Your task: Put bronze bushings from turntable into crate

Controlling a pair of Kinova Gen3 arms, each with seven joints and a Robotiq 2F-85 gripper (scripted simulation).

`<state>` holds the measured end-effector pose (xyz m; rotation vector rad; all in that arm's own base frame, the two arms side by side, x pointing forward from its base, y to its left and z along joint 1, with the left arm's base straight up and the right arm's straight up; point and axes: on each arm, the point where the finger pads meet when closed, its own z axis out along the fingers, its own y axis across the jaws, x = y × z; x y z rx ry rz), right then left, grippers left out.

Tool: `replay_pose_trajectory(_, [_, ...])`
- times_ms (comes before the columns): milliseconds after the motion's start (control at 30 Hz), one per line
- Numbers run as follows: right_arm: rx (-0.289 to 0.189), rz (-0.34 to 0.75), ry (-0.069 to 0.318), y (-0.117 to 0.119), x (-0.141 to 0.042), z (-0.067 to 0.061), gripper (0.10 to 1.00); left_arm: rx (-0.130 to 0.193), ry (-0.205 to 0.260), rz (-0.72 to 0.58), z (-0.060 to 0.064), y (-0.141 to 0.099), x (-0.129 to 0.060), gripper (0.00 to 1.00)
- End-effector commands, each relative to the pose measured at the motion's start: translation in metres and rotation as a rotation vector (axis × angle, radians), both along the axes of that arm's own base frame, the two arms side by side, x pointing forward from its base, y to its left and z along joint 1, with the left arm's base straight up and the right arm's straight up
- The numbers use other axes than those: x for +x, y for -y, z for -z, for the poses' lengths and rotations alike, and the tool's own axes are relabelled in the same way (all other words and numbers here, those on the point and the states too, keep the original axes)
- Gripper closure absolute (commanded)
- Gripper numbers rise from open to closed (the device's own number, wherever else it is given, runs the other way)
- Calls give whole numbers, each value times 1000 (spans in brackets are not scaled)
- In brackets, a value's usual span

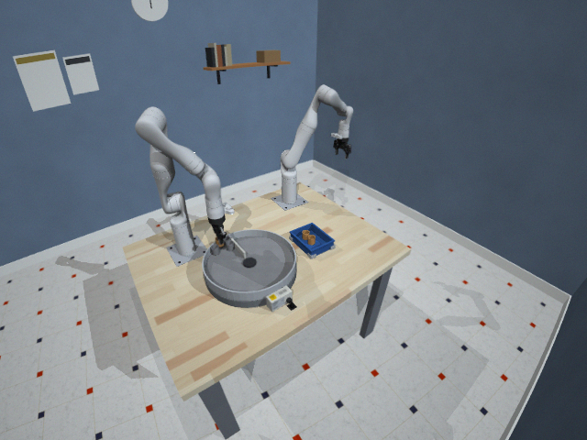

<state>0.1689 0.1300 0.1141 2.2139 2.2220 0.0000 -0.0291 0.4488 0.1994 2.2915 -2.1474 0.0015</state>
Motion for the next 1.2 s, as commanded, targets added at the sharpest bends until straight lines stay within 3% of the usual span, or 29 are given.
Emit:
replay_pose_trajectory(0, [4, -1, -3, 0, 0, -11, 1000, 2, 0, 0, -1, 0, 0, 1])
replay_pose_trajectory(567, [4, -1, -3, 0, 0, -41, 1000, 2, 0, 0, -1, 0, 0, 1])
replay_pose_trajectory(1167, [4, -1, -3, 0, 0, -45, 1000, 2, 0, 0, -1, 0, 0, 1])
